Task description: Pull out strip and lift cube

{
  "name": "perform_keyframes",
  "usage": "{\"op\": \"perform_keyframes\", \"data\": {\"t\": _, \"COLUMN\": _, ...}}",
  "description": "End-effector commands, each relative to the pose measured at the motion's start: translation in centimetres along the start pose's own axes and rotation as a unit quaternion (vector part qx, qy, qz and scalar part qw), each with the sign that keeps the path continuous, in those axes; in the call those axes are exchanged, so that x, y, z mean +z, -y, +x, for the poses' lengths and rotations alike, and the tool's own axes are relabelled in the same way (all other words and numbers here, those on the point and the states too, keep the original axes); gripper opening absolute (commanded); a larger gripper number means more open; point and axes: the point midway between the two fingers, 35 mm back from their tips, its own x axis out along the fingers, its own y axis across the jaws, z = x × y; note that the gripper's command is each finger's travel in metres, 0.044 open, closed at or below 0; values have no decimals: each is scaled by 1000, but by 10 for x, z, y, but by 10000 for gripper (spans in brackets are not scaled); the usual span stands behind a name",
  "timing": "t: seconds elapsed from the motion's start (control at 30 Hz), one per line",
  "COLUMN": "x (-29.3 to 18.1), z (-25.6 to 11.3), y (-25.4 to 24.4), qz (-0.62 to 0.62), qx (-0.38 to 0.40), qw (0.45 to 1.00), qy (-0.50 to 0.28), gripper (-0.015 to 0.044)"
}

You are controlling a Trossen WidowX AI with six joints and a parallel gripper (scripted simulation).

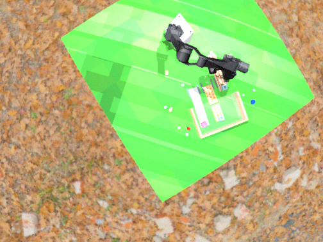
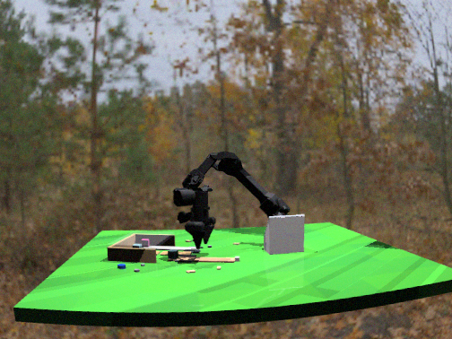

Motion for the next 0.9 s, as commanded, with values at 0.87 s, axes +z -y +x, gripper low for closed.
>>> {"op": "perform_keyframes", "data": {"t": 0.87, "x": 109, "z": -14, "y": -16, "qz": 2, "qx": 0, "qw": 1000, "qy": 3, "gripper": 440}}
